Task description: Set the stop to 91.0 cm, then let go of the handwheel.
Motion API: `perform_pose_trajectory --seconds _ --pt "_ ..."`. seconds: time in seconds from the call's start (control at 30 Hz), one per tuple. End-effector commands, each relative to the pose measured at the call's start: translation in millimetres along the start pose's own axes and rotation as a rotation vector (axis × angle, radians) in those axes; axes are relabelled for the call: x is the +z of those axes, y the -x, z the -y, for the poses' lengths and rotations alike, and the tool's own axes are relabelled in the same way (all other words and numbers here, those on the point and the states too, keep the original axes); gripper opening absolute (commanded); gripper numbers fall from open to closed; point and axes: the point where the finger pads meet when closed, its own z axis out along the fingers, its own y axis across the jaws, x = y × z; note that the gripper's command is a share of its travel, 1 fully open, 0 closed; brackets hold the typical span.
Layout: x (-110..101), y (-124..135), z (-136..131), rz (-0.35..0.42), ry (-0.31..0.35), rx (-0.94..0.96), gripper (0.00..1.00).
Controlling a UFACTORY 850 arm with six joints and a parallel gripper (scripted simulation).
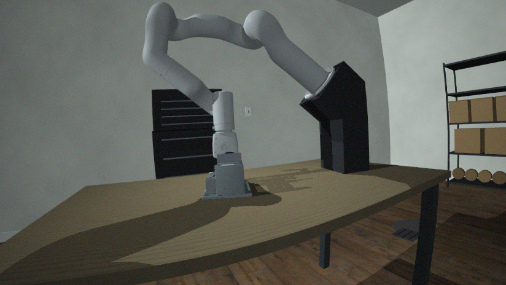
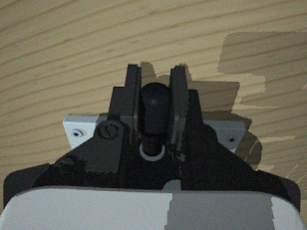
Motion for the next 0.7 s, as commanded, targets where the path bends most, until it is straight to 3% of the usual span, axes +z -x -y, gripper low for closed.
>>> perform_pose_trajectory --seconds 0.0,0.67 --pt "-1.6 0.0 2.4 0.0 0.001 0.0 0.06" --pt "-16.7 0.0 16.2 0.0 0.001 0.0 0.06"
